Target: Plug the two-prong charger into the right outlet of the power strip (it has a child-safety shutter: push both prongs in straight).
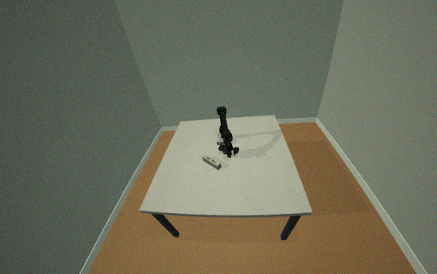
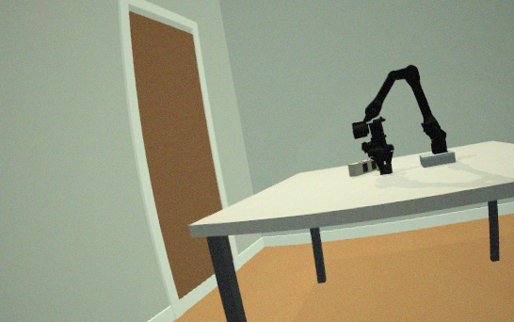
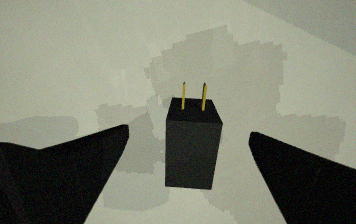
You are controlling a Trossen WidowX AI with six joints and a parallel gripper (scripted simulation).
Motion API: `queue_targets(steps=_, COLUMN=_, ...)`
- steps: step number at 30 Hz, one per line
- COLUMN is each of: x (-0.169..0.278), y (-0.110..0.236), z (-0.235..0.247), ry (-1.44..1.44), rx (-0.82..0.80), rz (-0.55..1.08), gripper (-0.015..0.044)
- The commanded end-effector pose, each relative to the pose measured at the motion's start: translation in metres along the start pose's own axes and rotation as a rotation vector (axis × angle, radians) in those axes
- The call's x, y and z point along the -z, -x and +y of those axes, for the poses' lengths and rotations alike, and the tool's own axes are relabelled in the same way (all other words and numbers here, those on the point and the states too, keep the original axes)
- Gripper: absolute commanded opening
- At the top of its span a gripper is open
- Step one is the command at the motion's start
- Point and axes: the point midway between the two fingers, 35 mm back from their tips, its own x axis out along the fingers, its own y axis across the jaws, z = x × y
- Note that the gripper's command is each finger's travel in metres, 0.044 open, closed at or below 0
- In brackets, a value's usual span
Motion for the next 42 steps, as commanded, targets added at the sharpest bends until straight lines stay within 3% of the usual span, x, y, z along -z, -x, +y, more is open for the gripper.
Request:
queue_targets(steps=1, x=0.003, y=-0.007, z=-0.001, ry=-0.005, rx=0.001, rz=0.011, gripper=0.0440)
queue_targets(steps=4, x=0.003, y=-0.007, z=-0.001, ry=-0.005, rx=0.001, rz=0.011, gripper=0.0440)
queue_targets(steps=15, x=0.001, y=-0.004, z=-0.001, ry=0.000, rx=0.002, rz=0.003, gripper=0.0151)
queue_targets(steps=22, x=0.001, y=-0.004, z=-0.001, ry=0.000, rx=0.002, rz=0.003, gripper=0.0105)
queue_targets(steps=26, x=0.001, y=0.004, z=0.000, ry=-0.001, rx=0.002, rz=0.004, gripper=0.0000)
queue_targets(steps=36, x=0.011, y=0.048, z=-0.003, ry=-0.004, rx=0.001, rz=0.011, gripper=0.0000)
queue_targets(steps=42, x=0.010, y=0.048, z=-0.008, ry=-0.018, rx=0.001, rz=0.011, gripper=0.0000)
